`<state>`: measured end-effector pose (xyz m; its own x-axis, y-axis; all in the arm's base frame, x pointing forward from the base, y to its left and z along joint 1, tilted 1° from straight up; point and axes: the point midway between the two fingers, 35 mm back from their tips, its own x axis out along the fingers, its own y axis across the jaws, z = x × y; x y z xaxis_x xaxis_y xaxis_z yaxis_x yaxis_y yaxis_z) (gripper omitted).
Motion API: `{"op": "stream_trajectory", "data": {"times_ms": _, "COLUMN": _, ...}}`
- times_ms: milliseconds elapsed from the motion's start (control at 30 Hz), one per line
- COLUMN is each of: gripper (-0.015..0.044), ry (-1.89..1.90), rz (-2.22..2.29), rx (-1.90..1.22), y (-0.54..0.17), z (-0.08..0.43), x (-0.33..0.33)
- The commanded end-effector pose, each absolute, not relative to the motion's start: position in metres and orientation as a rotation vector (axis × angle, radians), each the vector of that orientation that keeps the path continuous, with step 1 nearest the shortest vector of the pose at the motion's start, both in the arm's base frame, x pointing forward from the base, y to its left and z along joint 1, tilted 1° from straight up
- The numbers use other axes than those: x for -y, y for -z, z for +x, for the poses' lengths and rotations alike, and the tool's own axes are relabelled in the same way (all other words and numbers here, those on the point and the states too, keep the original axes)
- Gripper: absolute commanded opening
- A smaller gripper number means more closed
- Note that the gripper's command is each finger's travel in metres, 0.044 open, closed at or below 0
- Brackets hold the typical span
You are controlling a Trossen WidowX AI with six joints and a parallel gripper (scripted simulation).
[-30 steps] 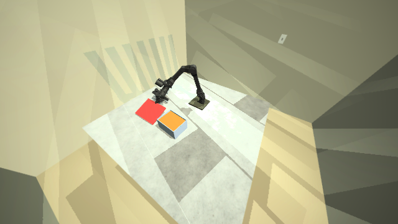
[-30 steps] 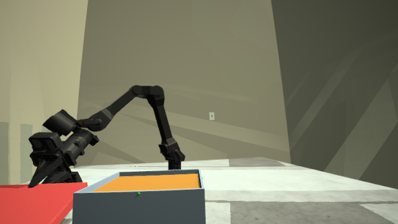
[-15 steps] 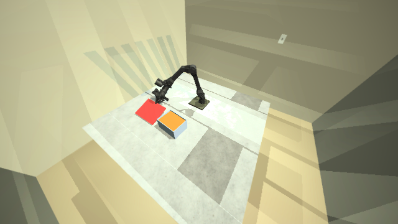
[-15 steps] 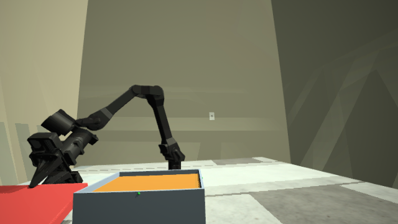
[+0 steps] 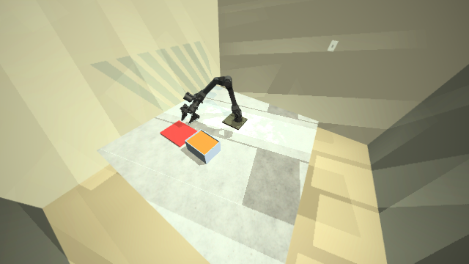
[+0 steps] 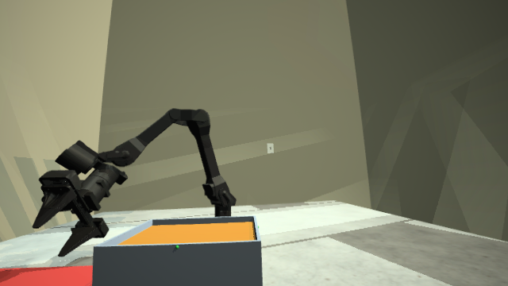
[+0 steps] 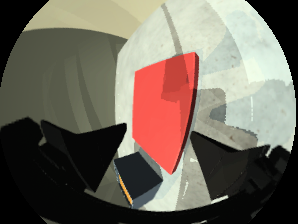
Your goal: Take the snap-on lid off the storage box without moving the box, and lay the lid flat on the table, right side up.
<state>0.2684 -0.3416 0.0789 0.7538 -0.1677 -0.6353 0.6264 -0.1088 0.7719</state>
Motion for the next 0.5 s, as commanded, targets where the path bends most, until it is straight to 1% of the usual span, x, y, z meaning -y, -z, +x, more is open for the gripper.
{"op": "stream_trajectory", "data": {"times_ms": 0, "gripper": 0.0440, "ry": 0.699, "rz": 1.550, "rx": -0.391, "y": -0.076, "z": 0.259, "x": 0.338}}
{"op": "stream_trajectory", "data": {"times_ms": 467, "gripper": 0.0440, "ry": 0.701, "rz": 1.549, "rx": -0.393, "y": -0.075, "z": 0.231, "x": 0.332}}
